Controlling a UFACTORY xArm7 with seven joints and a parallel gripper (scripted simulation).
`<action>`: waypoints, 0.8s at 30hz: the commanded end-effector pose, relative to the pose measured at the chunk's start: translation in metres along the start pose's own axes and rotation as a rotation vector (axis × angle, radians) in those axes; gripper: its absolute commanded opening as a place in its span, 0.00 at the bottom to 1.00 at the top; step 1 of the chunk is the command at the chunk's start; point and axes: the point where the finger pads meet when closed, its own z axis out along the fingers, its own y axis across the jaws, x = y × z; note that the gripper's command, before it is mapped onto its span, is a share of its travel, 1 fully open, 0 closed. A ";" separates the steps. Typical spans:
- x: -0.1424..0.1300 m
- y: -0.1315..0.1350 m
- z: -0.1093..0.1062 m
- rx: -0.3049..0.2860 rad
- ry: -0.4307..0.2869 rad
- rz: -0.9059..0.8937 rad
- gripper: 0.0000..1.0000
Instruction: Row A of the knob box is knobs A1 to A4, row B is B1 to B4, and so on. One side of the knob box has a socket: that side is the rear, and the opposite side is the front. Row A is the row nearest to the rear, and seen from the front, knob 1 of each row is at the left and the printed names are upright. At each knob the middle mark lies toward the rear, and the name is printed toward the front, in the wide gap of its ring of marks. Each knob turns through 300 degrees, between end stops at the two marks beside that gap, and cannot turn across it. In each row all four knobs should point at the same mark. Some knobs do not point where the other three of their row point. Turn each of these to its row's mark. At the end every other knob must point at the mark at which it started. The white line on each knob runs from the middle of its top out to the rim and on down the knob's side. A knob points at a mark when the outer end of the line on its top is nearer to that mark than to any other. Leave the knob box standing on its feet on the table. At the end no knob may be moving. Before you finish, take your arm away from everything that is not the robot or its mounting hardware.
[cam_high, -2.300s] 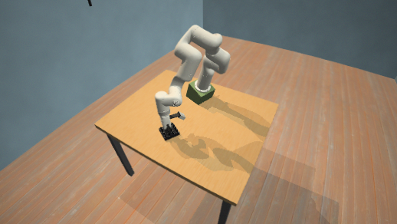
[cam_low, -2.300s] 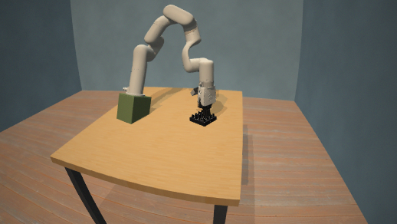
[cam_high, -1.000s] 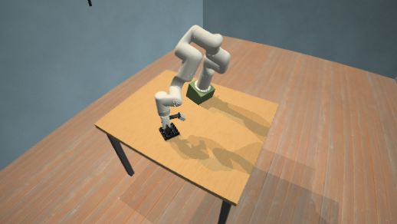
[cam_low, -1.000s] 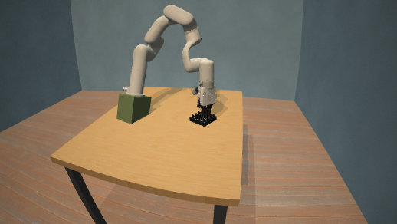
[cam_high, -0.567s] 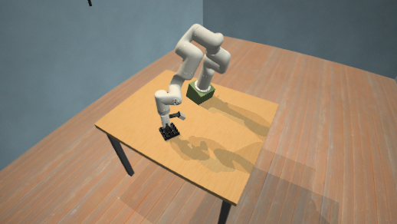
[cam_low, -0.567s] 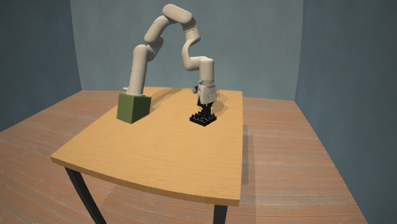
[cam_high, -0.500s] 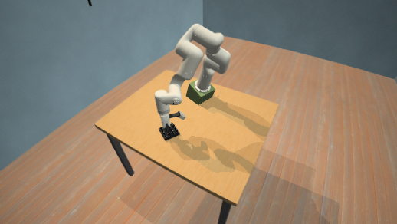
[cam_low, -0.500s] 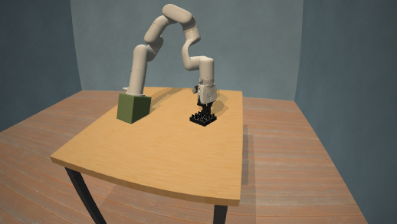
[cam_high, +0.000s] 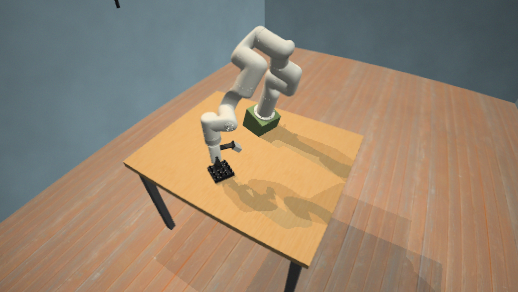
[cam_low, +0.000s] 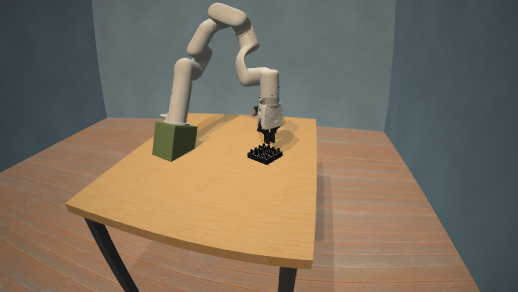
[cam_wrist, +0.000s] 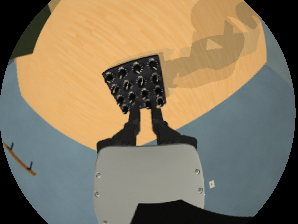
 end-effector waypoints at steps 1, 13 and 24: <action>-0.002 0.001 -0.001 -0.002 -0.004 0.000 0.19; 0.010 -0.009 -0.007 -0.002 -0.004 -0.122 0.19; 0.044 -0.036 -0.021 0.000 -0.003 -0.480 0.19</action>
